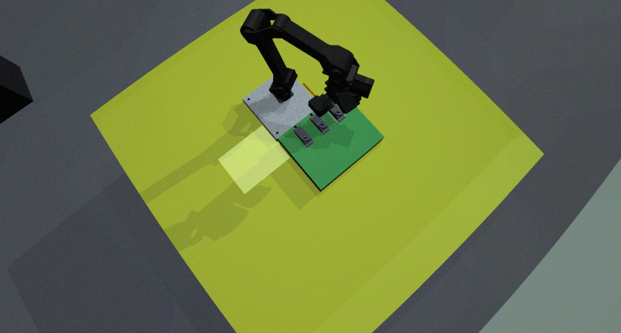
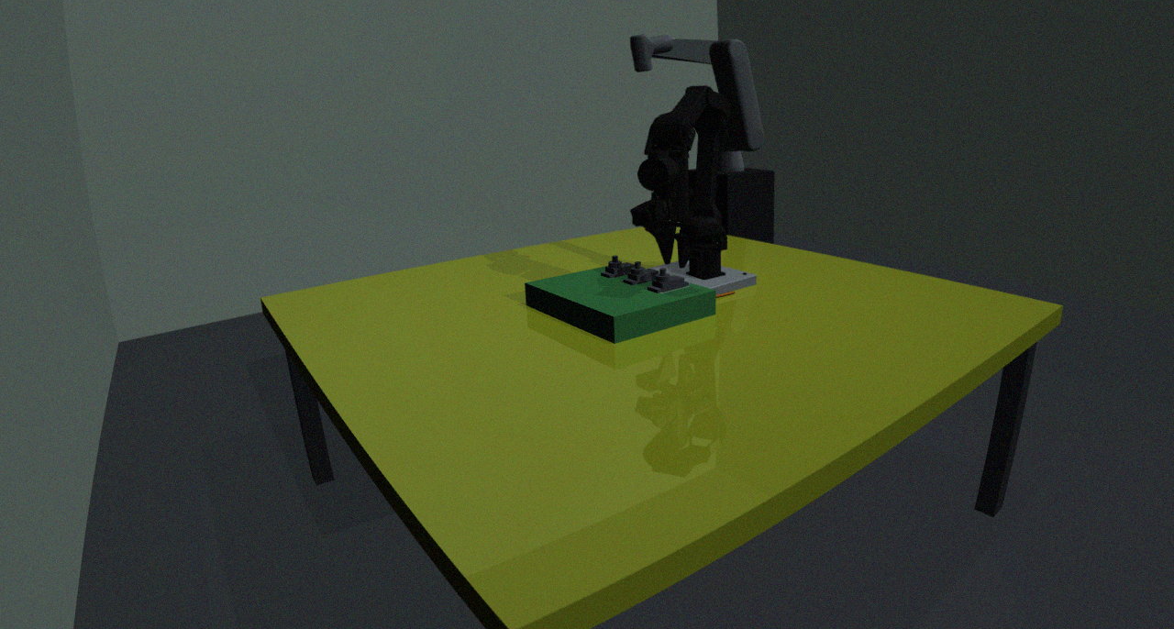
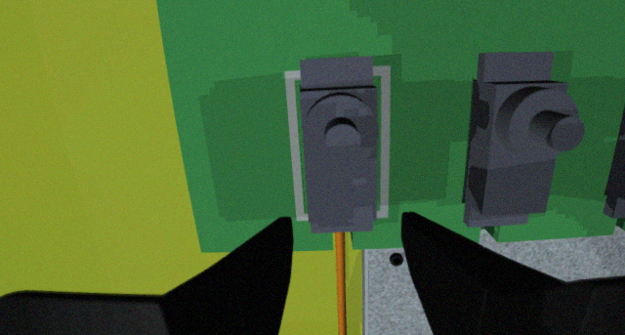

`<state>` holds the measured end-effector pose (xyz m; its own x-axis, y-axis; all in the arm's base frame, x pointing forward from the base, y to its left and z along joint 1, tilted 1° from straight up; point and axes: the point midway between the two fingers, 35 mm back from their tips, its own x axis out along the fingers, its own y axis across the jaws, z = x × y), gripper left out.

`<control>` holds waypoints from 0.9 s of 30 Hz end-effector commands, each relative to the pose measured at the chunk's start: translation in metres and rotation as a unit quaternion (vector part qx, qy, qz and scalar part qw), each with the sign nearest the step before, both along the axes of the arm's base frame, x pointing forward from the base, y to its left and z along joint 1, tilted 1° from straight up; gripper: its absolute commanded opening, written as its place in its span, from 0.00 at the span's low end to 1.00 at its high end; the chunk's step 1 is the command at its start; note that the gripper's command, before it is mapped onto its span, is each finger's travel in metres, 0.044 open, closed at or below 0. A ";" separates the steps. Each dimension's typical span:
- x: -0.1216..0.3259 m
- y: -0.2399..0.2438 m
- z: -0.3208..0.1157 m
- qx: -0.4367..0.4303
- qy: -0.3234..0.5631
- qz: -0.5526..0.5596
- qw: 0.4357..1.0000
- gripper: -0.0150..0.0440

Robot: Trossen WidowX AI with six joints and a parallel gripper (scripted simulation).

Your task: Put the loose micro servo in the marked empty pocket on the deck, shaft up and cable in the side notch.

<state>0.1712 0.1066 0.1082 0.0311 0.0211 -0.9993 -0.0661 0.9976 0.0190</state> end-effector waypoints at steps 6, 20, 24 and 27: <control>0.036 0.006 0.027 0.000 -0.002 -0.001 1.000 0.88; 0.109 0.005 0.072 0.000 -0.005 -0.002 1.000 1.00; 0.106 0.005 0.086 -0.001 -0.003 -0.002 1.000 1.00; 0.101 0.004 0.106 -0.002 0.001 -0.002 1.000 1.00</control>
<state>0.2739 0.1108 0.1954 0.0259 0.0119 -0.9996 -0.0596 0.9982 0.0103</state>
